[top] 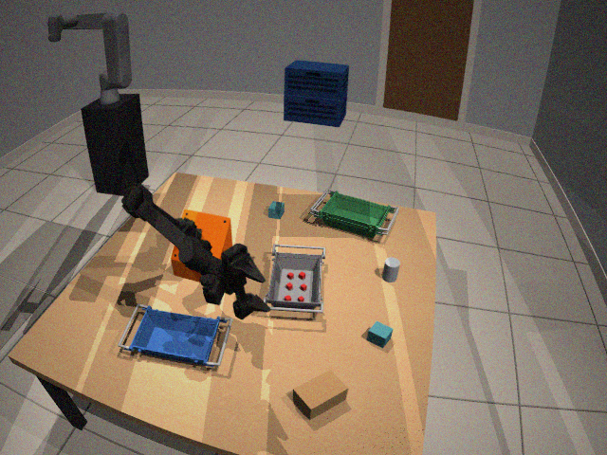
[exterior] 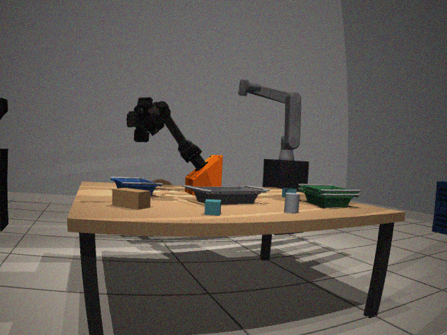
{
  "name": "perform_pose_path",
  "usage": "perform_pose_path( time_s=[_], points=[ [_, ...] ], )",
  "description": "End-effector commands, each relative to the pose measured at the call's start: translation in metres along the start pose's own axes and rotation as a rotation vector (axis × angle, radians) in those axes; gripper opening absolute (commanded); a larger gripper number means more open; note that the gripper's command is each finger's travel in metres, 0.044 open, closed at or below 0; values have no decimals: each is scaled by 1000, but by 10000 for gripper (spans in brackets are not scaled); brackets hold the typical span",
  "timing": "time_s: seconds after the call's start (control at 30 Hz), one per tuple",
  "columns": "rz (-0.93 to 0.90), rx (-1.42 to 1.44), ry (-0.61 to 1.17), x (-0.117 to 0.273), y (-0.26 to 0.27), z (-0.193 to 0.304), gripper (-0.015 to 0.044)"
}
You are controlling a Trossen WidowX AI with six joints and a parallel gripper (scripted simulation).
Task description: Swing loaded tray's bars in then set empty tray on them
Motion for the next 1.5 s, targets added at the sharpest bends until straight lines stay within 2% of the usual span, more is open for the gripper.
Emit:
perform_pose_path(
  time_s=[0.0,0.23,0.37,0.53,0.77,0.93,1.03,1.1,1.47],
  points=[
    [0,0,0,0,0,0,374],
    [10,4,5,-1,-1,1,190],
    [198,108,124,-21,-21,29,85],
    [443,317,368,-38,-47,76,84],
    [699,746,901,-39,-73,151,84],
    [748,1134,1378,-24,-78,198,84],
    [689,1424,1724,-11,-76,221,84],
    [640,1547,1871,-6,-74,229,84],
    [633,1562,1889,-5,-77,231,84]
  ],
)
Point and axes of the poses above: the point midway between the two fingers, 35 mm back from their tips, its own x axis back along the fingers, its own y axis across the jaws, z = x × y, the point moved 9 cm from there along x, back along the fingers, and after that the axes turned 9 degrees about x, right-handed, at the moved point
